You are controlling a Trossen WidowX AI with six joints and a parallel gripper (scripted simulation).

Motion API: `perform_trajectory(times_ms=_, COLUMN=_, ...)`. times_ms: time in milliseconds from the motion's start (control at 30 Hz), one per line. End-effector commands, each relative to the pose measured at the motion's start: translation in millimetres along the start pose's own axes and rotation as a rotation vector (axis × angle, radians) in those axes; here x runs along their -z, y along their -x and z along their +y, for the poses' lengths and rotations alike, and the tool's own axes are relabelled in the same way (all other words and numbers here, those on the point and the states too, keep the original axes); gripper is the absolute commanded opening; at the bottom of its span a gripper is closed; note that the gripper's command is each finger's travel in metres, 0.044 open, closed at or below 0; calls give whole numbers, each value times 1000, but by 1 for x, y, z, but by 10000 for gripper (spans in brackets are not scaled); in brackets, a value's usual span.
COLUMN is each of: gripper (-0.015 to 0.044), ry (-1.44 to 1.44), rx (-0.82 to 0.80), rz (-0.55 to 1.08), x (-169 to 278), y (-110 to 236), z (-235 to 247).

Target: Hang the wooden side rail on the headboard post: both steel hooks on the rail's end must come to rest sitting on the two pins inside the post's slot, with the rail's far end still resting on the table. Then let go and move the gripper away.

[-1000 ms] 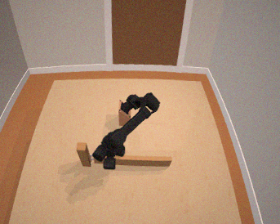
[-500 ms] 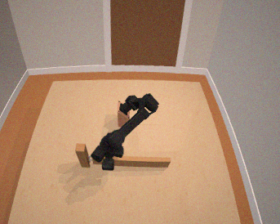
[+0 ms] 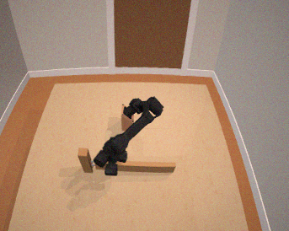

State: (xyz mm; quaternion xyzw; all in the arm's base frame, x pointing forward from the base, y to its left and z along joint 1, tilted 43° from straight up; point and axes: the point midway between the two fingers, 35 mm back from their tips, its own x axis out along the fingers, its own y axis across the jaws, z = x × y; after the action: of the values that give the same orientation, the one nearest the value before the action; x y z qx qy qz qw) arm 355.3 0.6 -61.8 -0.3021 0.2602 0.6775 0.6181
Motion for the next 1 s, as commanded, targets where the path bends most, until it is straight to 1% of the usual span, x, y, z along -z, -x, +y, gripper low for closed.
perform_trajectory(times_ms=0, gripper=0, ry=-5, rx=9, rz=5, x=4, y=4, z=0)
perform_trajectory(times_ms=967, gripper=0, ry=-5, rx=9, rz=5, x=7, y=4, z=0)
